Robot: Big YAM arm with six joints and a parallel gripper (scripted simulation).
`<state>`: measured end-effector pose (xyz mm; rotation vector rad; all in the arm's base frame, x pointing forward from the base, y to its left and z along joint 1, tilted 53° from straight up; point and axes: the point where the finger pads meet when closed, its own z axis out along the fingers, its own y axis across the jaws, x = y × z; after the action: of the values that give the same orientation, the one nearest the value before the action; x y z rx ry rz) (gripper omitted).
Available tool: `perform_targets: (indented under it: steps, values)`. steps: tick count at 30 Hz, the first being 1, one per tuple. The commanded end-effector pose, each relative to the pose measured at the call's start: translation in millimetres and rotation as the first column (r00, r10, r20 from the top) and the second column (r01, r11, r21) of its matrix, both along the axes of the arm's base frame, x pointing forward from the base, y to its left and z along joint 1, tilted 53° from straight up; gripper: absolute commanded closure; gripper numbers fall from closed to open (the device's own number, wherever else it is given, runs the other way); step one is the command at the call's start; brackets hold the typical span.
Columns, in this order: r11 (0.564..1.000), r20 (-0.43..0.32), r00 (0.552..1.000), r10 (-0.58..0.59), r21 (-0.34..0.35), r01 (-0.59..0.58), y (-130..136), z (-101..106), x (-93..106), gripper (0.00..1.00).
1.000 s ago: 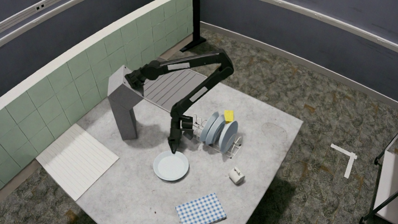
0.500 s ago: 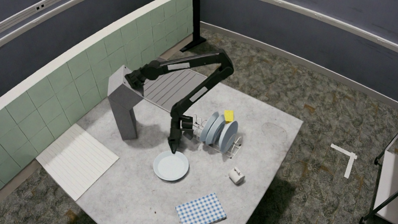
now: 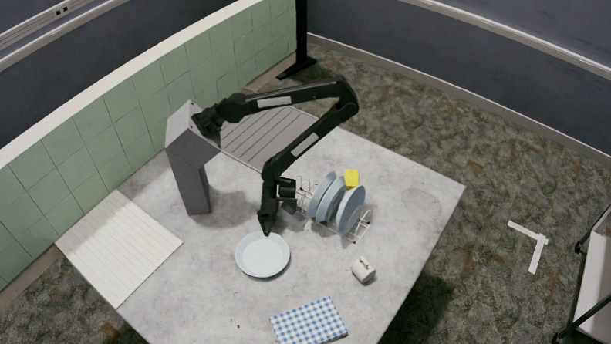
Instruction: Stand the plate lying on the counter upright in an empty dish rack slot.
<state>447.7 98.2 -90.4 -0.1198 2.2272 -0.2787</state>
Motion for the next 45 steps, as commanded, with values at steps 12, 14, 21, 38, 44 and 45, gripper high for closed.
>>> perform_targets:
  steps: [12,14,21,38,44,45]
  values:
    - [0.998,-0.02,0.999,0.045,0.034,-0.044,-17.1,7.2,-16.7,1.0]
    - [0.997,-0.022,0.998,0.058,0.045,-0.057,-18.7,8.5,-17.8,1.0]
    - [0.993,-0.036,0.995,0.095,0.075,-0.092,-23.7,10.7,-22.1,1.0]
    - [0.956,-0.021,0.973,0.231,0.19,-0.223,-40.4,29.7,-12.6,1.0]
    - [0.933,-0.04,0.957,0.287,0.24,-0.27,-50.8,29.6,-25.8,1.0]
    - [0.928,-0.036,0.955,0.296,0.247,-0.279,-52.2,31.4,-24.0,1.0]
